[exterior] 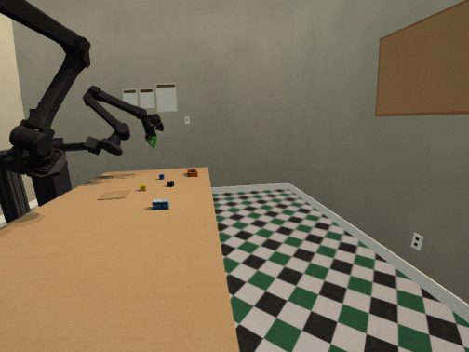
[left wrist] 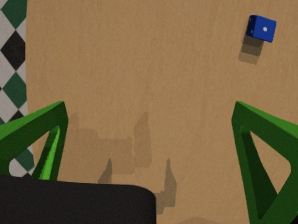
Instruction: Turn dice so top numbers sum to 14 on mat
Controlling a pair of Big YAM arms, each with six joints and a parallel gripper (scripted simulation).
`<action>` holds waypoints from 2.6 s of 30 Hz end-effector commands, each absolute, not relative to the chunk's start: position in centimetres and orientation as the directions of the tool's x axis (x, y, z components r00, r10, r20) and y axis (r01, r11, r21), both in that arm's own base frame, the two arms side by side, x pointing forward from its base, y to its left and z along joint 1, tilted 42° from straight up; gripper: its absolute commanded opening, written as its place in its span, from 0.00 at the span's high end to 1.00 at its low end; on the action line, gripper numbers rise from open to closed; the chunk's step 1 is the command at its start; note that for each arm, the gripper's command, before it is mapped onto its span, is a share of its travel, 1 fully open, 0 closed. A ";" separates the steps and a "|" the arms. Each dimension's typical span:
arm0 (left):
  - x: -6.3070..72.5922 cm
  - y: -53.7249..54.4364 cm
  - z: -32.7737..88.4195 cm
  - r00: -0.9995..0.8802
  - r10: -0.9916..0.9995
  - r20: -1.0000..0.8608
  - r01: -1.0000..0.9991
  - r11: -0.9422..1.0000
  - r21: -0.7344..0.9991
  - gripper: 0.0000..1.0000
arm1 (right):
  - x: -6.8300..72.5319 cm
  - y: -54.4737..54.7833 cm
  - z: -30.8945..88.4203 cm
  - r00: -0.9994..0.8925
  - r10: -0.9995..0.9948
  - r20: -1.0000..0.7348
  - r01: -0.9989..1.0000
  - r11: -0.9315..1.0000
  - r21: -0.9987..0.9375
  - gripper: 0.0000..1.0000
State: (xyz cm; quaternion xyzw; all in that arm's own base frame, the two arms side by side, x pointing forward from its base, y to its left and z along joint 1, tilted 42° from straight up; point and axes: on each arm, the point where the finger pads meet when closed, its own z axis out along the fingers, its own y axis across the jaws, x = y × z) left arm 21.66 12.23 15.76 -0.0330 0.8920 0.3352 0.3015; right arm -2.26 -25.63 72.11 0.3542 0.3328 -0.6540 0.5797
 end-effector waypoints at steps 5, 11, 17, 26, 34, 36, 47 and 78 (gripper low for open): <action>21.7 12.2 16.0 -0.813 0.144 -0.565 -0.264 0.773 0.577 0.00 | -2.6 -23.4 73.5 -0.063 -0.573 -0.817 0.994 -0.107 -0.001 0.00; 21.7 12.2 16.0 -0.813 0.144 -0.565 -0.264 0.773 0.577 0.00 | -2.6 -23.3 73.5 -0.063 -0.575 -0.816 0.994 -0.108 0.000 0.00; 23.1 12.1 18.7 -0.778 0.147 -0.610 -0.293 0.774 0.560 0.00 | -2.6 -23.3 73.5 -0.063 -0.575 -0.816 0.994 -0.108 0.000 0.00; 27.8 9.5 14.8 -0.849 0.127 -0.513 -0.211 0.809 0.549 0.00 | -2.6 -23.3 73.5 -0.063 -0.575 -0.816 0.994 -0.108 0.000 0.00; 31.3 6.2 9.6 -0.905 0.126 -0.407 -0.138 0.818 0.559 0.00 | -2.6 -23.3 73.5 -0.063 -0.575 -0.816 0.994 -0.108 0.000 0.00; 31.9 5.2 8.3 -0.914 0.133 -0.382 -0.117 0.817 0.564 0.00 | -2.6 -23.3 73.5 -0.063 -0.575 -0.816 0.994 -0.108 0.000 0.00; 32.2 5.0 7.3 -0.921 0.115 -0.373 -0.127 0.815 0.565 0.00 | -2.6 -23.3 73.5 -0.063 -0.575 -0.816 0.994 -0.108 0.000 0.00; 31.5 6.4 4.1 -0.847 0.530 0.034 0.419 0.626 0.658 0.00 | -2.6 -23.3 73.5 -0.063 -0.575 -0.816 0.994 -0.108 0.000 0.00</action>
